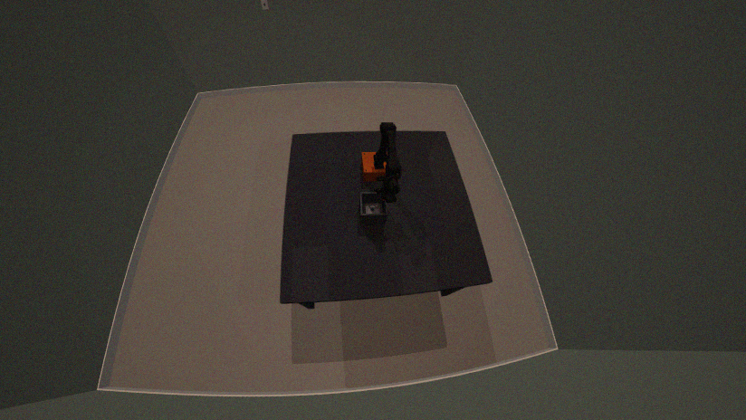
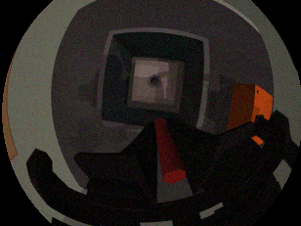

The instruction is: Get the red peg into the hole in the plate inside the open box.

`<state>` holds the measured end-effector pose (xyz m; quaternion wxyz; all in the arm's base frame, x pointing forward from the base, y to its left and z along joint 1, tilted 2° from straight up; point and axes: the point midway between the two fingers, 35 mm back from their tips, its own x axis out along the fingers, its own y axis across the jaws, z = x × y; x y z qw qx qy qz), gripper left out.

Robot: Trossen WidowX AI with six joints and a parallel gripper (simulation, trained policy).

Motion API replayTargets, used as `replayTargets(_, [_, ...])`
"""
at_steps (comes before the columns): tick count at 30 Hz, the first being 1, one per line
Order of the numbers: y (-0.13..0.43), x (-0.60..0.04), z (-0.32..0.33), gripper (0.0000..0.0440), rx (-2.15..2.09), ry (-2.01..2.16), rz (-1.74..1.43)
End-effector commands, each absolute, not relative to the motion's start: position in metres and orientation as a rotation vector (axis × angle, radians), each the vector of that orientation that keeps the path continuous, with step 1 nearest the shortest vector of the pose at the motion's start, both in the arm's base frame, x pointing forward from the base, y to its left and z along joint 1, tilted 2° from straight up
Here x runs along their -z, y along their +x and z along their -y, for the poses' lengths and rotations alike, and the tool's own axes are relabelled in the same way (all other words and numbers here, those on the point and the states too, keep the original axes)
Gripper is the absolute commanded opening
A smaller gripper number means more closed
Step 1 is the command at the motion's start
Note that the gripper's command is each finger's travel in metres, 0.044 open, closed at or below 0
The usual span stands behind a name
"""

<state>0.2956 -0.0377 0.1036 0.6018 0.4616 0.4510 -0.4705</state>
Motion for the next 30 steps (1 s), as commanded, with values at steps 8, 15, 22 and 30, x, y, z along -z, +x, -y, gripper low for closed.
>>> replayTargets(8, [0.299,-0.085,0.059,0.0002,1.117,1.075,-1.074])
replayTargets(15, [0.3,-0.067,0.069,0.0,1.127,1.097,-1.091])
replayTargets(22, [0.305,-0.054,0.08,0.0003,1.125,1.108,-1.098])
replayTargets(30, [0.307,-0.038,0.089,0.0006,1.115,1.109,-1.117])
